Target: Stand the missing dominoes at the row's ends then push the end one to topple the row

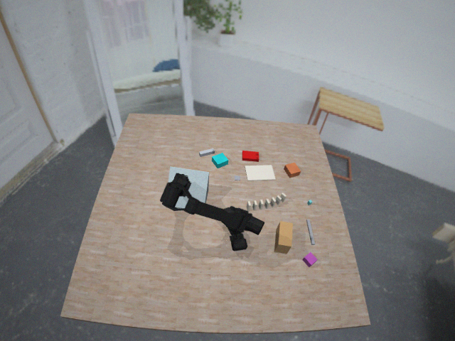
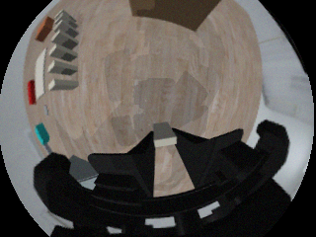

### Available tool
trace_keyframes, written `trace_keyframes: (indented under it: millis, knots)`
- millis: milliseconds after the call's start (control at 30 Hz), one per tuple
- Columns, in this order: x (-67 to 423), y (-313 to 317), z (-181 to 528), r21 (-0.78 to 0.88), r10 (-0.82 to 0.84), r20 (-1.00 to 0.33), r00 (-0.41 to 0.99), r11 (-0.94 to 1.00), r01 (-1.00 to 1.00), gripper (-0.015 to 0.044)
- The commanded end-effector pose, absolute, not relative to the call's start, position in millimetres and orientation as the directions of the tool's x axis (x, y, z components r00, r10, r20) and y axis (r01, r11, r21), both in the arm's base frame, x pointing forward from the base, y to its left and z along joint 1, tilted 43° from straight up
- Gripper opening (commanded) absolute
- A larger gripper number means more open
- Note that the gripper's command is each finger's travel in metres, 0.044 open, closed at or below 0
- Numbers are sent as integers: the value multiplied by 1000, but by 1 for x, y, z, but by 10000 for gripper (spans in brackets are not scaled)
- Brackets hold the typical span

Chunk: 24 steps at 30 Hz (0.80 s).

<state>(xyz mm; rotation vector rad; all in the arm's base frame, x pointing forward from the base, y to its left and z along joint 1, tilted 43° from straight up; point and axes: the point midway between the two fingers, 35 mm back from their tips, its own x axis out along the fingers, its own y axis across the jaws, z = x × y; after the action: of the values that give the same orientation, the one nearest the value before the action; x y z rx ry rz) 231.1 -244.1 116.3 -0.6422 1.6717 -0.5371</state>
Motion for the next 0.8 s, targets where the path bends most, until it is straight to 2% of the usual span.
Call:
trace_keyframes:
  millis: [0, 167, 467, 767]
  knots:
    - [232, -244, 116, -659, -671, -729, -139, 742, -125, 107]
    - [236, -237, 123, -656, -668, -732, -138, 745, -124, 107]
    - [251, -155, 213, -654, -666, -733, -142, 746, -123, 107]
    - [257, -147, 207, -651, -663, -735, -140, 749, -123, 107]
